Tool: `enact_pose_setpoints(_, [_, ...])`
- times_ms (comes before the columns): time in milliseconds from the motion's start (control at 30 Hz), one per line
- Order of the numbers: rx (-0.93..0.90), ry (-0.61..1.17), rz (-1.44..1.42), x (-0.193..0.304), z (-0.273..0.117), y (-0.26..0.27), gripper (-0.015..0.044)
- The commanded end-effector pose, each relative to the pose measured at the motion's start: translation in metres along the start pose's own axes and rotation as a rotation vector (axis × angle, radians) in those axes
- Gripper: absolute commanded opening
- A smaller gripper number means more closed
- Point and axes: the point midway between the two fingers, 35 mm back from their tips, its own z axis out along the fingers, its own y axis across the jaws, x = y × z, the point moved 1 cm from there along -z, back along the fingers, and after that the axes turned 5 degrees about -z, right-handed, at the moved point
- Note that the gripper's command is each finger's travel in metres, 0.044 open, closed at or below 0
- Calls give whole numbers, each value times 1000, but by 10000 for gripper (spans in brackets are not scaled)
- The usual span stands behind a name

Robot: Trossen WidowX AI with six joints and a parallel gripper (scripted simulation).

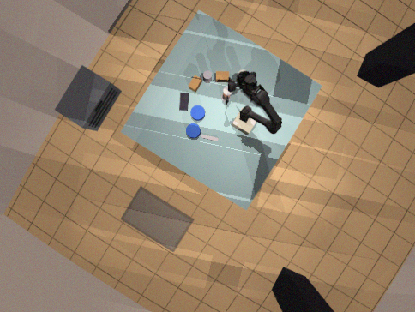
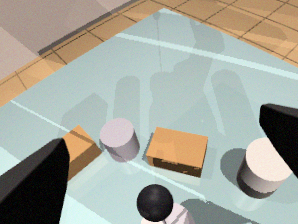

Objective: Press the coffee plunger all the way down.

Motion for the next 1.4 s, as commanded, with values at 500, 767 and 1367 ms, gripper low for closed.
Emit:
enact_pose_setpoints(500, [-104,67,-150,80,14,11,440])
enact_pose_setpoints(767, [-103,67,-149,81,26,13,440])
enact_pose_setpoints(1367, [-103,64,-150,83,50,14,414])
